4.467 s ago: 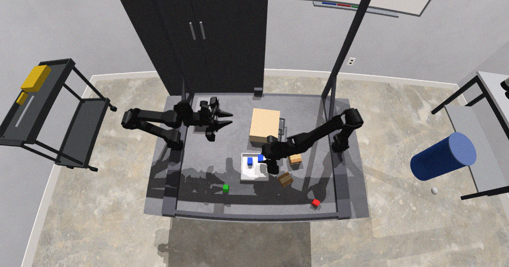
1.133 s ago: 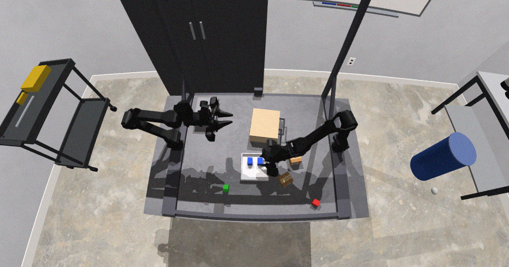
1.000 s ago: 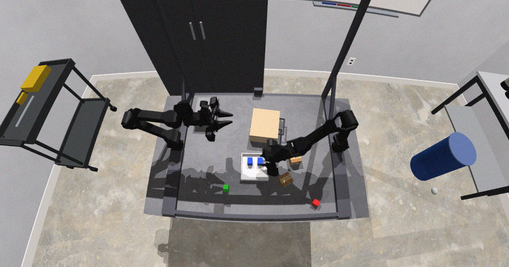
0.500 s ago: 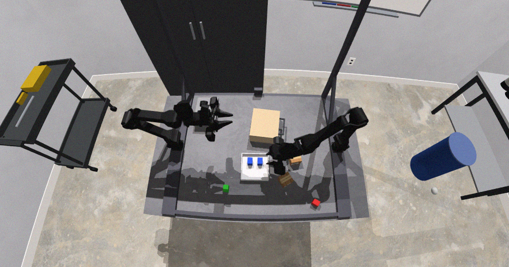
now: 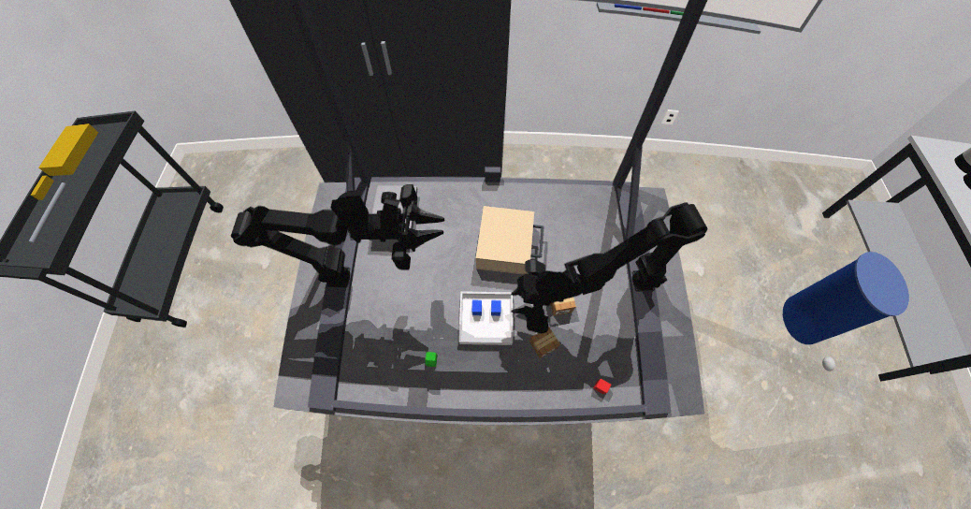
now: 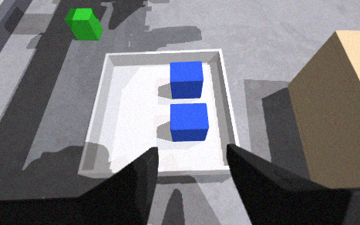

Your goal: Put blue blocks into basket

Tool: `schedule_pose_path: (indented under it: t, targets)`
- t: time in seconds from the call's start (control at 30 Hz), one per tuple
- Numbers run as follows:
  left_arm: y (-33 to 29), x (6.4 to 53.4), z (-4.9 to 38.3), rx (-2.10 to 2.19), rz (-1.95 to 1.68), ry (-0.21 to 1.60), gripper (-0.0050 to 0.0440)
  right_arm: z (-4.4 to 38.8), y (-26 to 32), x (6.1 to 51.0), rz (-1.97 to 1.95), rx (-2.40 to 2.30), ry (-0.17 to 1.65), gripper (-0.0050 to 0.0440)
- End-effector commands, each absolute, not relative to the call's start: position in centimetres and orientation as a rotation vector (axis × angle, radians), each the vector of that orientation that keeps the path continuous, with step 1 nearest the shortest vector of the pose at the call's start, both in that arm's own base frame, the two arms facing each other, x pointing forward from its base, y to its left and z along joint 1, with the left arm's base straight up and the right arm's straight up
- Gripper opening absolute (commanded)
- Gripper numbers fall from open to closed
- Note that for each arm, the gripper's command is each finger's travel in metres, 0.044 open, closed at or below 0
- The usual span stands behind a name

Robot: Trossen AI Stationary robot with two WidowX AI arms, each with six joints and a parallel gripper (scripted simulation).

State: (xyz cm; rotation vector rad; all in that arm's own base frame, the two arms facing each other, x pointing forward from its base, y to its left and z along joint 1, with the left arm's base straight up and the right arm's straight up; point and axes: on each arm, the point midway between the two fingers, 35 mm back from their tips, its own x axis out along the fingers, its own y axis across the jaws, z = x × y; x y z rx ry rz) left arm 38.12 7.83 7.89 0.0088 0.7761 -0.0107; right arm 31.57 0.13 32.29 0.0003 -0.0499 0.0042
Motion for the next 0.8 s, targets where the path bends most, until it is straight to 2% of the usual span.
schedule_pose_path:
  t: [0.0,0.4,0.43,0.57,0.77]
  targets:
    - [8.0,38.8,9.7,0.026,-0.01,0.728,0.022,34.3,0.1,31.1,0.001,-0.002,-0.099,0.0136]
    - [8.0,38.8,9.7,0.026,-0.01,0.728,0.022,34.3,0.1,31.1,0.001,-0.002,-0.099,0.0136]
    - [7.4,38.5,10.2,0.027,-0.009,0.71,0.0144,34.3,0.1,31.1,0.001,-0.002,-0.099,0.0136]
    - [6.4,38.5,13.6,0.045,0.003,0.605,0.0144,34.3,0.0,31.1,-0.002,-0.002,-0.099,0.0136]
    - [5.7,38.4,15.5,0.052,0.011,0.545,0.0144,34.3,-0.1,31.1,-0.005,-0.002,-0.099,0.0136]
